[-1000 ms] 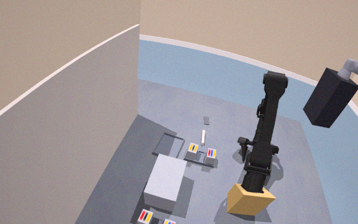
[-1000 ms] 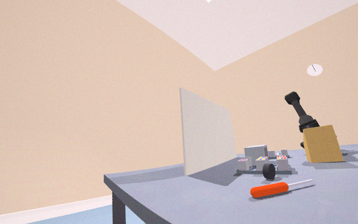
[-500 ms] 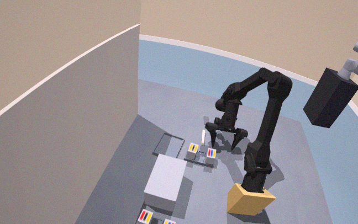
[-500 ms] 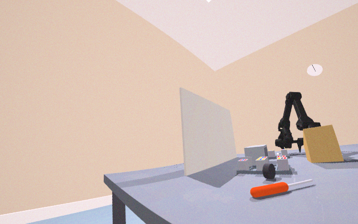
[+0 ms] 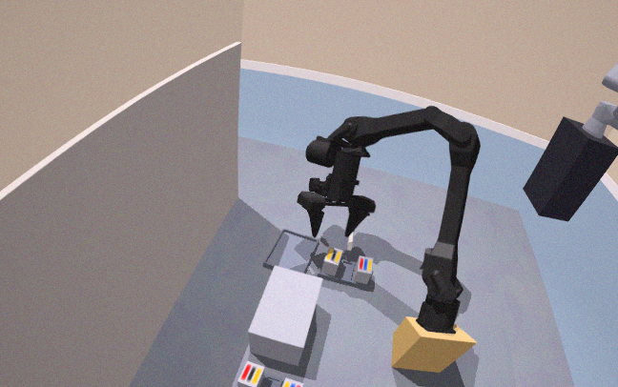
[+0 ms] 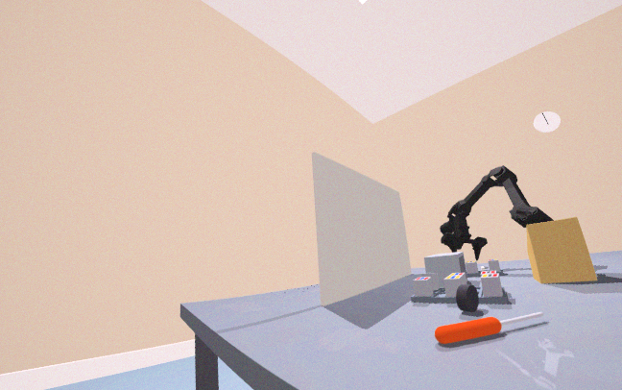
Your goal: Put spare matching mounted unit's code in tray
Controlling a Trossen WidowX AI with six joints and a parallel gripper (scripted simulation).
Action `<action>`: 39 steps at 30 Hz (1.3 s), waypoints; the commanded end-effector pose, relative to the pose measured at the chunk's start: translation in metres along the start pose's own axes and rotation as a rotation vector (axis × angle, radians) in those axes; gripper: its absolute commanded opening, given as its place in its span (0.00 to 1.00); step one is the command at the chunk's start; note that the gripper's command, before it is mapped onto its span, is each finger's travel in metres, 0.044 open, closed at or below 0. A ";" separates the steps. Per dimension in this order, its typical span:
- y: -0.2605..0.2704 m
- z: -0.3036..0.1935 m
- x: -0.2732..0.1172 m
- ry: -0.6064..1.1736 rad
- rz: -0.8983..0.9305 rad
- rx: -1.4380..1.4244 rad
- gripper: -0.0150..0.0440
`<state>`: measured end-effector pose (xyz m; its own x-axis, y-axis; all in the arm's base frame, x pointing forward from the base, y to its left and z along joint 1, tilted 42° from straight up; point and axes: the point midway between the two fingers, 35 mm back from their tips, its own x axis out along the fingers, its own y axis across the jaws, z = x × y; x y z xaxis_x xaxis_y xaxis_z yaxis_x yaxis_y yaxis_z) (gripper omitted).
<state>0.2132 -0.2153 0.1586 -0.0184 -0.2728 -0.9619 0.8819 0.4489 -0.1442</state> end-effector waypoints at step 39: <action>0.271 -0.156 -0.017 -0.240 -0.405 -0.913 1.00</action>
<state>0.3774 0.0434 0.0985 -0.0568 -0.6626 -0.7469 0.1282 0.7370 -0.6636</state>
